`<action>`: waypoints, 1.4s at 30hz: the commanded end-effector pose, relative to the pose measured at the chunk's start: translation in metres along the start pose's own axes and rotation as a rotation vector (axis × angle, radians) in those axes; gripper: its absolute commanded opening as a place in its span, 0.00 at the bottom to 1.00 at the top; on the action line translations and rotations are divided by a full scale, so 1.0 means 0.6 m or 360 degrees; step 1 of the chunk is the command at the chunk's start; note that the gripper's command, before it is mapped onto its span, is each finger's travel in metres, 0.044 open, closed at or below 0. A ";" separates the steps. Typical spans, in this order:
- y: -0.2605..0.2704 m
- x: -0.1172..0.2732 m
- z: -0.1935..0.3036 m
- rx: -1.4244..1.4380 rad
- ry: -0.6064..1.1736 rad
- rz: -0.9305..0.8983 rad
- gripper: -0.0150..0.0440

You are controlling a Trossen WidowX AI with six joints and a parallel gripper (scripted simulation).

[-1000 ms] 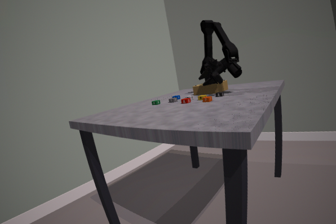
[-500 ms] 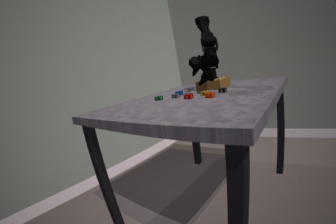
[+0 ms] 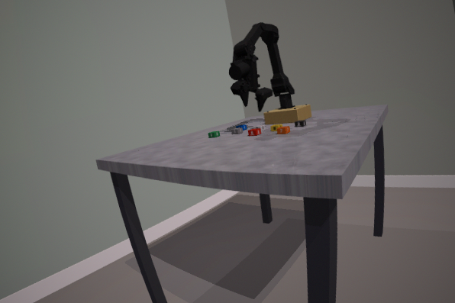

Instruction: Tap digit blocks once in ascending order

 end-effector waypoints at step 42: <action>-0.029 0.084 -0.050 0.0429 -0.0348 -0.0479 0.93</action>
Point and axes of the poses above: the point midway between the two fingers, 35 mm back from their tips, its own x axis back along the fingers, its own y axis across the jaws, z = x × y, the point moved 3 cm from there along x, back along the fingers, and after that the axes turned 1 degree about -x, right-handed, at the moved point
